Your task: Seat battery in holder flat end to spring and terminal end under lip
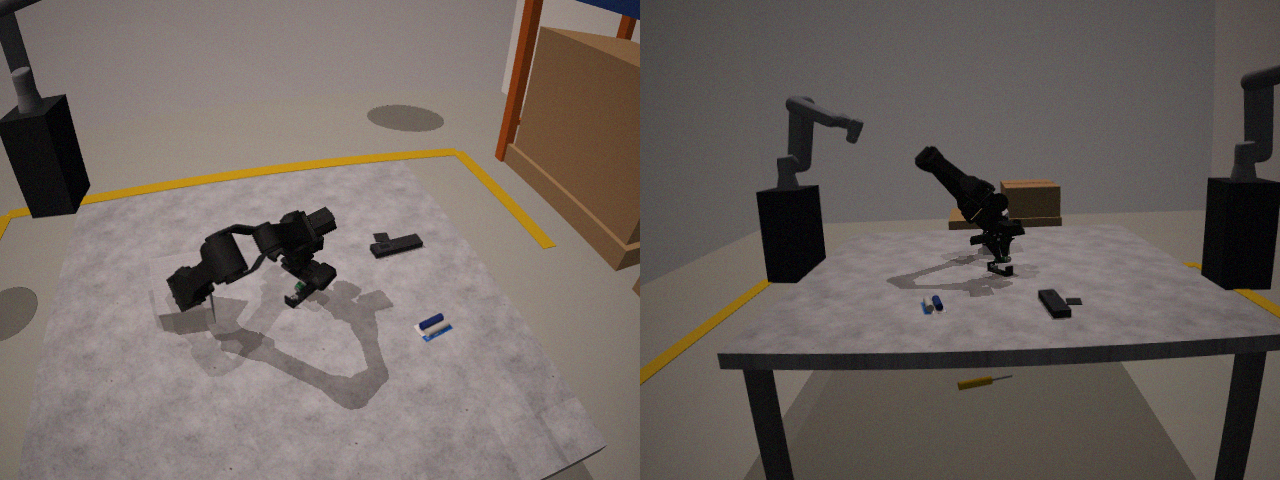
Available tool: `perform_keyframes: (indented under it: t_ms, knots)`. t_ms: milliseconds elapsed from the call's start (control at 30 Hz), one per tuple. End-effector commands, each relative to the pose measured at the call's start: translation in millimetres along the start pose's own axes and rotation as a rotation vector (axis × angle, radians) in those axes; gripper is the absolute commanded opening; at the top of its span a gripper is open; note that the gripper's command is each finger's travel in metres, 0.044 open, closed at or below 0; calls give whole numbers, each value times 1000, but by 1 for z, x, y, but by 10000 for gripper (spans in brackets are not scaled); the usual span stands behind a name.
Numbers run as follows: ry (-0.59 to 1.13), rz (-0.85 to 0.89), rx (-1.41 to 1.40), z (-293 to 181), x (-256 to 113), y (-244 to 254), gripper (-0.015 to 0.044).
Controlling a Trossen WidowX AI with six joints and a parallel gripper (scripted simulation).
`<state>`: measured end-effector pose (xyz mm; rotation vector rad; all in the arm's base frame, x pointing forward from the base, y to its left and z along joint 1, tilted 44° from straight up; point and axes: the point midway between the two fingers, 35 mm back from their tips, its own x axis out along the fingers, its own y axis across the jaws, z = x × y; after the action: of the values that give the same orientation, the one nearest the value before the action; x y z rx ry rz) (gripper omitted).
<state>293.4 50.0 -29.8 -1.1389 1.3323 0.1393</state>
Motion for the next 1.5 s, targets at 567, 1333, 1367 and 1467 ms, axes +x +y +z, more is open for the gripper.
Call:
perform_keyframes:
  t_ms: [567, 1333, 1367, 1467]
  knots:
    - [-127, 23, -2, -7, 10, 2, 62]
    - [-257, 23, -11, -17, 14, 0, 62]
    - [-257, 22, -11, -18, 14, 0, 62]
    - [-258, 22, -12, -21, 14, 0, 62]
